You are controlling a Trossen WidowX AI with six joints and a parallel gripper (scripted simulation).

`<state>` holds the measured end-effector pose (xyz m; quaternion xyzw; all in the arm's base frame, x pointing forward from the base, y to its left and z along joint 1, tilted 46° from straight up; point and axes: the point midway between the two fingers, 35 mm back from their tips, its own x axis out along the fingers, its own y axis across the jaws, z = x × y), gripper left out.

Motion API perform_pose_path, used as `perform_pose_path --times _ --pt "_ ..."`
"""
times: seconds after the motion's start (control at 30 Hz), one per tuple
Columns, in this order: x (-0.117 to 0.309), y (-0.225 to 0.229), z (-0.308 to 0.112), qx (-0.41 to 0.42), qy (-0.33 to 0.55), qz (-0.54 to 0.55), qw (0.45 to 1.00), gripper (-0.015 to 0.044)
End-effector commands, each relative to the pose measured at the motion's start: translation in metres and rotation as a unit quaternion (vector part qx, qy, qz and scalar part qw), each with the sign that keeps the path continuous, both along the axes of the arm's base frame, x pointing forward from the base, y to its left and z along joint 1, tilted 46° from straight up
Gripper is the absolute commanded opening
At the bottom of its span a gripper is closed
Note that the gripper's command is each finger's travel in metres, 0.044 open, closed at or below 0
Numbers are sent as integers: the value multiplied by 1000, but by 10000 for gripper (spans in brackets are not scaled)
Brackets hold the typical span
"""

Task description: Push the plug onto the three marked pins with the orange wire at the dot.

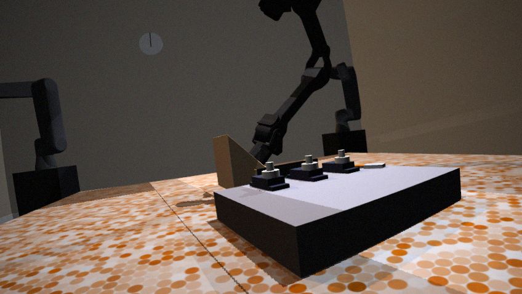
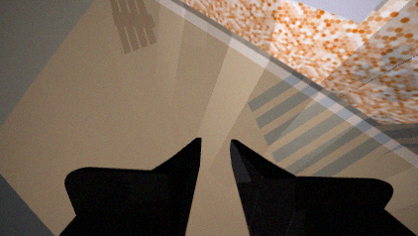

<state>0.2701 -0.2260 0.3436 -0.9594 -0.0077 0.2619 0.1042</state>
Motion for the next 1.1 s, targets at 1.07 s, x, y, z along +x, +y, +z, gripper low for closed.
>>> perform_pose_path --times 1.07 --pt "22 27 -8 -229 -10 115 966 115"
